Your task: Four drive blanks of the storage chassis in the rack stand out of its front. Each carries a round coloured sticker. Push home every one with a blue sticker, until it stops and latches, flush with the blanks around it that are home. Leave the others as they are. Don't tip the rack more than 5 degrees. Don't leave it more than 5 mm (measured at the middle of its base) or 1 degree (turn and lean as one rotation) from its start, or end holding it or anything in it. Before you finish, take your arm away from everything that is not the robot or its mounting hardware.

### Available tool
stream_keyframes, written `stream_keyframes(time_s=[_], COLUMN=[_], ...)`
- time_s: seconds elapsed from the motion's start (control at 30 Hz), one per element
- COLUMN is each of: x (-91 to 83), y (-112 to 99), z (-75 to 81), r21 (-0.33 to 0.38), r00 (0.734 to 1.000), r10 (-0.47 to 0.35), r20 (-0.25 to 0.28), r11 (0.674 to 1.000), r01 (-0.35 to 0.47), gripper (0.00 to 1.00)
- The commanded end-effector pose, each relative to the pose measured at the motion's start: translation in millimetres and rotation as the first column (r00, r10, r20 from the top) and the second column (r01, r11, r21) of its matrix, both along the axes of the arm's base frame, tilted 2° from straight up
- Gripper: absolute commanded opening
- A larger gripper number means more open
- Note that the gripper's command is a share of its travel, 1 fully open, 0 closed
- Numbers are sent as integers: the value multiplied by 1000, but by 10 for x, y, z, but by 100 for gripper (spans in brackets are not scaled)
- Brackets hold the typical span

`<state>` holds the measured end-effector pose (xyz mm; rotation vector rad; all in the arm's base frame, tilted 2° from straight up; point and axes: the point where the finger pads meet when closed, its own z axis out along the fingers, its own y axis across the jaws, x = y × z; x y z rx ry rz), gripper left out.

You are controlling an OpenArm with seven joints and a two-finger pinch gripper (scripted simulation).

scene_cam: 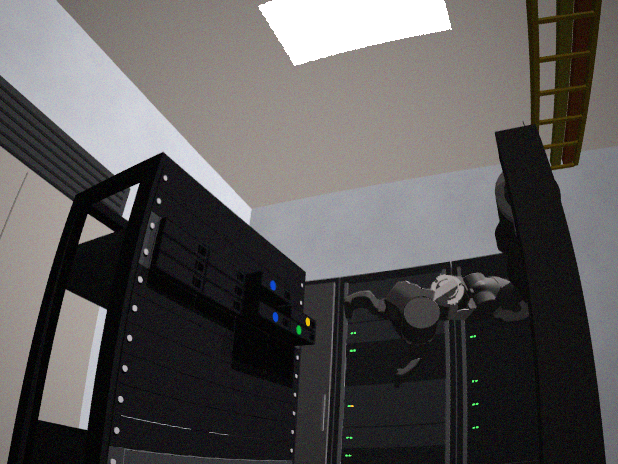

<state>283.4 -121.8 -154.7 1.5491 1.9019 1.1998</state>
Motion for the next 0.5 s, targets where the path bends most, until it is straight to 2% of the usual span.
stream_keyframes(time_s=[0.0, 0.13, 0.3, 0.37, 0.47], x=[83, 191, 269, 269, 292], y=[-48, -177, -355, -355, -461], z=[117, 325, 563, 563, 686], r21=[-4, -13, -19, -19, -20], r00=[997, 976, 930, 930, 898], r10=[-31, -91, -162, -162, -198], r20=[77, 200, 330, 330, 394], r11=[999, 995, 984, 984, 974], r01=[32, 96, 178, 178, 224], gripper=[100, 100, 100, 100, 100])
